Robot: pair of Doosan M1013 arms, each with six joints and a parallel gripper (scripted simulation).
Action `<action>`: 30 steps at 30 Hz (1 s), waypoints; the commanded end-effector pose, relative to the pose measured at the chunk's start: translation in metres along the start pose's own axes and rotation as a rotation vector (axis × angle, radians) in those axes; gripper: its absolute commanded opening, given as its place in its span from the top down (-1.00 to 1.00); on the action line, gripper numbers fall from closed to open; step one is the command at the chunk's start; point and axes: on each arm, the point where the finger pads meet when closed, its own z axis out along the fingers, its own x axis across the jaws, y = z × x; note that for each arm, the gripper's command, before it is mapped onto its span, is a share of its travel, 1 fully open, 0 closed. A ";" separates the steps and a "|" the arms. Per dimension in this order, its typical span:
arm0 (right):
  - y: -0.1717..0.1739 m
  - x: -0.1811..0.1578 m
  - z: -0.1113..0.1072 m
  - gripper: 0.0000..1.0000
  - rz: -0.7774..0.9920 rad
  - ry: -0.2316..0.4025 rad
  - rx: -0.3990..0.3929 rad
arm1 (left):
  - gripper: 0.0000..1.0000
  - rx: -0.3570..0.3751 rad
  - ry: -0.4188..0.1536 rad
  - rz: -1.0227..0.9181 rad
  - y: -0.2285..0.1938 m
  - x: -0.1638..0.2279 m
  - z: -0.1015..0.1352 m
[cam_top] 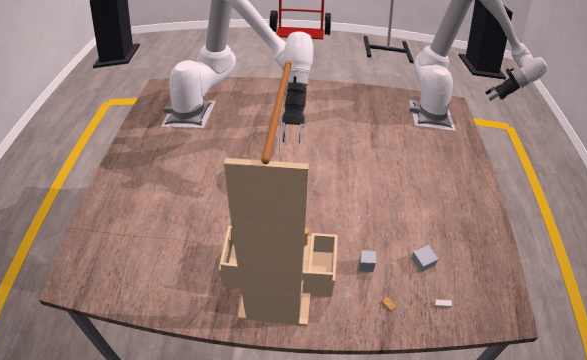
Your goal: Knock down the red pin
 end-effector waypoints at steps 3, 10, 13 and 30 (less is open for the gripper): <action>-0.007 0.000 -0.027 -1.00 0.001 -0.001 0.000 | -1.00 -0.001 0.000 0.000 0.000 0.000 0.000; -0.021 0.000 -0.087 -1.00 0.001 -0.001 0.000 | -1.00 -0.001 0.000 0.000 0.000 0.000 0.000; -0.030 0.000 -0.125 -1.00 0.001 -0.001 0.000 | -1.00 -0.001 0.000 0.000 0.000 0.000 0.000; -0.038 0.000 -0.162 -1.00 0.001 -0.001 0.000 | -1.00 -0.001 0.000 0.000 0.000 0.000 0.000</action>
